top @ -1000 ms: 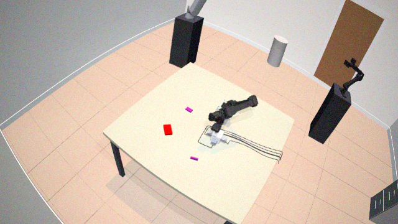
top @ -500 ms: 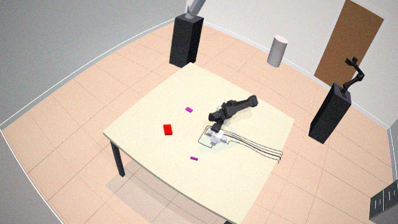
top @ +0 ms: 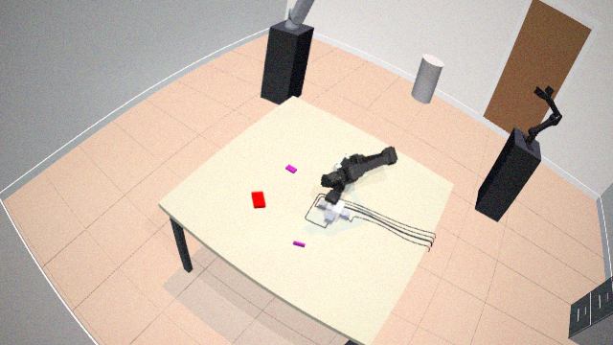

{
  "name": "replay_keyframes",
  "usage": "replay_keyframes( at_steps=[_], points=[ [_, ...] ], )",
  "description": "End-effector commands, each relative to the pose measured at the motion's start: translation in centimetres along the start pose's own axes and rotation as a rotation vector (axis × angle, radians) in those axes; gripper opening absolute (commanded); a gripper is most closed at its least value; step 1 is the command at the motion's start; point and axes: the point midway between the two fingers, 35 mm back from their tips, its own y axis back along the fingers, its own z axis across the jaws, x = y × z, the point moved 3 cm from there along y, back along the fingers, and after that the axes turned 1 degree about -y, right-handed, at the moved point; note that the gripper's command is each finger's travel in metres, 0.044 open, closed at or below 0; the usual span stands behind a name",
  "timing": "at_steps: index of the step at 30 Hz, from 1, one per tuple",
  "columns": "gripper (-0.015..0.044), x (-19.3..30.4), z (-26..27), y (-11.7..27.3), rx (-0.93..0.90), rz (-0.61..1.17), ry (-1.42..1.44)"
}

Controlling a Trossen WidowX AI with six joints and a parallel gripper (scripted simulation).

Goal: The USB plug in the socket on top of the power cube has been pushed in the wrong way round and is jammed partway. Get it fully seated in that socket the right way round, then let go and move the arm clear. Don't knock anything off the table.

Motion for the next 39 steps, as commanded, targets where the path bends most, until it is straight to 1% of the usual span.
replay_keyframes(
  at_steps=[1,39],
  points=[
    [0.0,0.02,0.01,-0.06,-0.002,0.001,-0.005],
    [0.0,0.04,0.01,-0.51,-0.002,0.002,-0.005]
  ],
)
